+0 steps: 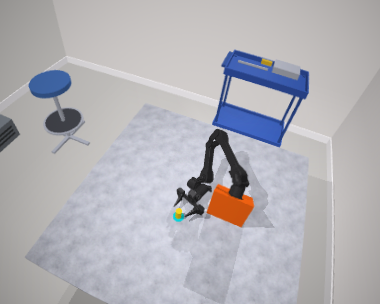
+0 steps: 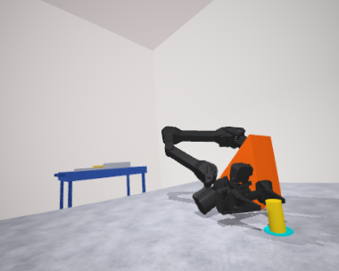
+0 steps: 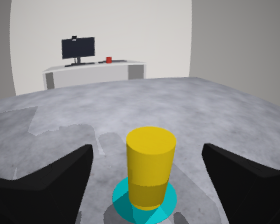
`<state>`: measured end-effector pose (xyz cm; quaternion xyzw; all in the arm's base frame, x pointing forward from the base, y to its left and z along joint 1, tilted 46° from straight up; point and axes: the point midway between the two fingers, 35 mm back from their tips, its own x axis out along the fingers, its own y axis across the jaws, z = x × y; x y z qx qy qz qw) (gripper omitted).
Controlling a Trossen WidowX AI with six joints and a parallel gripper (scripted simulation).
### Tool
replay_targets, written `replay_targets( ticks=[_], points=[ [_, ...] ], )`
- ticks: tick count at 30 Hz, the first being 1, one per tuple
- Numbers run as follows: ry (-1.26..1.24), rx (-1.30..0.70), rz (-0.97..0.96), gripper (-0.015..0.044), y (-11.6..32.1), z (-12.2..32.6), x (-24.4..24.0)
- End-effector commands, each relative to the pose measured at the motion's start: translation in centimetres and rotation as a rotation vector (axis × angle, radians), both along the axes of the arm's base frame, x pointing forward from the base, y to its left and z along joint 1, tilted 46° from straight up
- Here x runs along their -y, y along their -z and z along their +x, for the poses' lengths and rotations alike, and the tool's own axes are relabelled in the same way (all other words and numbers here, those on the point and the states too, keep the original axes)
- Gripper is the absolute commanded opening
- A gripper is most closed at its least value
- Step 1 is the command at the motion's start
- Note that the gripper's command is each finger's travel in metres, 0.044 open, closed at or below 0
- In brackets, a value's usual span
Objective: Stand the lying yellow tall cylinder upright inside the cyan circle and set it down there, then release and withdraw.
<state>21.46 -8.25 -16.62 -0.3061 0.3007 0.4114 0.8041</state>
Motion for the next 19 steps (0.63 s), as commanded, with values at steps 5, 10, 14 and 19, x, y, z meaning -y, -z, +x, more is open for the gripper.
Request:
replay_targets(
  ticks=[5, 10, 14, 19],
  points=[
    [-0.007, -0.002, -0.007, 0.04, -2.4, 1.0, -2.2],
    [-0.009, 0.003, -0.004, 0.04, -4.7, 1.5, -4.5],
    [-0.011, 0.01, 0.003, 0.04, -6.0, 1.6, -6.1],
    [0.0, -0.101, -0.004, 0.04, -5.0, 1.7, -6.6]
  ],
)
